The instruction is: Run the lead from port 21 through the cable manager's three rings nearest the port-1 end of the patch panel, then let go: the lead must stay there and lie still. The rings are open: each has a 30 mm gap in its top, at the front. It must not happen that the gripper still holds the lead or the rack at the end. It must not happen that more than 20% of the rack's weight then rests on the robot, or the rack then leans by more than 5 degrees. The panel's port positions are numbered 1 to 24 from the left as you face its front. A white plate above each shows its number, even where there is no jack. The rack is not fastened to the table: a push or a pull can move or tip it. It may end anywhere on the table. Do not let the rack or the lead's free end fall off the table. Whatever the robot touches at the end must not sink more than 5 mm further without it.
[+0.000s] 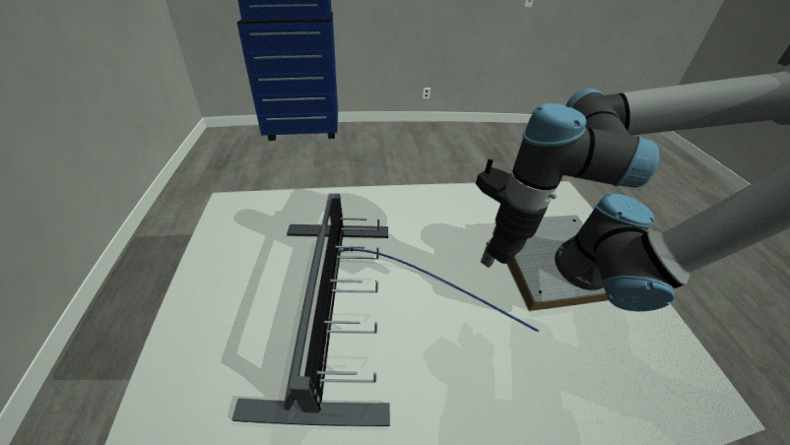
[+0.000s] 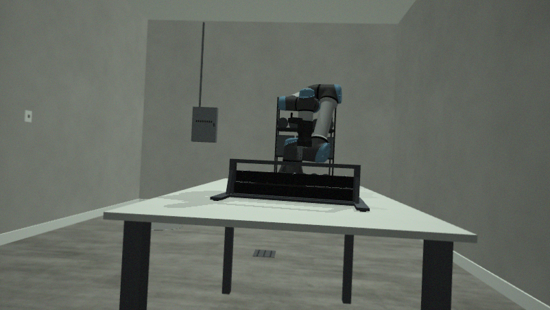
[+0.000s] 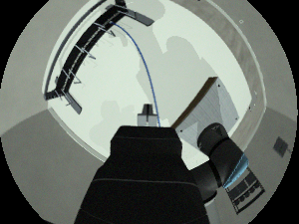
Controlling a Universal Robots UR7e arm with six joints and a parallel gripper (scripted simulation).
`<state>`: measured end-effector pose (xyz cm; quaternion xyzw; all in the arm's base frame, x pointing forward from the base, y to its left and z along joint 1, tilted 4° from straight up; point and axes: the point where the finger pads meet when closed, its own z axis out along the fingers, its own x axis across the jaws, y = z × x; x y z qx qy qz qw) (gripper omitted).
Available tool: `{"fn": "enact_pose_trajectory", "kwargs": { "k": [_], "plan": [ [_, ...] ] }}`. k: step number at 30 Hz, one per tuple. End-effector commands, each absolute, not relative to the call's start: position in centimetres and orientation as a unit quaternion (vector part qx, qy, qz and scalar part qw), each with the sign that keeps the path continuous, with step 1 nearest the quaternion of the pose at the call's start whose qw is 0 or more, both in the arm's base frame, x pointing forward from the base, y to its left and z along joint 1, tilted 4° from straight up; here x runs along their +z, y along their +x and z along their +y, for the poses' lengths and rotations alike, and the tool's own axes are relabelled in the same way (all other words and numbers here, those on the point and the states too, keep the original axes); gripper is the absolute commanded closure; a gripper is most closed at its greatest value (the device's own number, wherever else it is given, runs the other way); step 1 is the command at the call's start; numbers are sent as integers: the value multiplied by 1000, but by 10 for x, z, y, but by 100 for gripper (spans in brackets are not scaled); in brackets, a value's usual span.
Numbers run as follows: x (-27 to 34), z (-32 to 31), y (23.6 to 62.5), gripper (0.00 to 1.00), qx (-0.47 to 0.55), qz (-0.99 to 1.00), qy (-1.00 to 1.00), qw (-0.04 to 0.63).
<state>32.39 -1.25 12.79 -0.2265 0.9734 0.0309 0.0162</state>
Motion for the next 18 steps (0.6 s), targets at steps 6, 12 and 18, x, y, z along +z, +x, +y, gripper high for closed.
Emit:
{"fn": "enact_pose_trajectory", "kwargs": {
  "k": [6,12,18],
  "plan": [
    [124,-16,305,100,29,943,-331,20],
    [123,-16,302,100,29,938,-345,20],
    [123,-16,302,33,29,938,-346,20]
  ]
}}
